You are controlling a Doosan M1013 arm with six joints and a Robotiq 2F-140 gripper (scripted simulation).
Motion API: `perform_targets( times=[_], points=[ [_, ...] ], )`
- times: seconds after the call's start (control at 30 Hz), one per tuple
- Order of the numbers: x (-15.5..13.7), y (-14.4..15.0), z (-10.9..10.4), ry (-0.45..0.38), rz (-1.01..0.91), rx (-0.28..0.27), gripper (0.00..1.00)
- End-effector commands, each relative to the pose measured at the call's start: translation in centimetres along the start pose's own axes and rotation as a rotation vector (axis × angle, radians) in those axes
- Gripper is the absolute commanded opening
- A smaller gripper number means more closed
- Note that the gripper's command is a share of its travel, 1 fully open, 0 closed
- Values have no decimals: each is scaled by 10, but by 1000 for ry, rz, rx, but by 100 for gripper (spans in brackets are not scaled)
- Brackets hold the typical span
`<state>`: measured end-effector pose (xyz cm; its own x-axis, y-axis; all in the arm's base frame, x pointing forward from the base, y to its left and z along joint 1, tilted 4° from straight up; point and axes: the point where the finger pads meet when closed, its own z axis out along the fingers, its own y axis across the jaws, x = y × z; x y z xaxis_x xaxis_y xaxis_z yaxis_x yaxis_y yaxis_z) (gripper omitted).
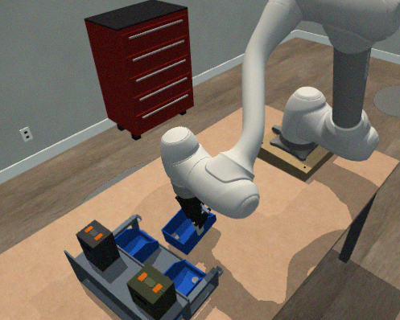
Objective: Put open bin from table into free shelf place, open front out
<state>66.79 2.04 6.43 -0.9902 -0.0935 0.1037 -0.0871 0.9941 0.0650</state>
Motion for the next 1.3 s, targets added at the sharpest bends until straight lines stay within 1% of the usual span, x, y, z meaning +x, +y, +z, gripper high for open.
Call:
perform_targets(
  times=[0.0, 1.27],
  points=[
    [0, 0, 0, 0, 0, 0, 0],
    [-6, 0, -1, 0, 0, 0, 0]
  ],
)
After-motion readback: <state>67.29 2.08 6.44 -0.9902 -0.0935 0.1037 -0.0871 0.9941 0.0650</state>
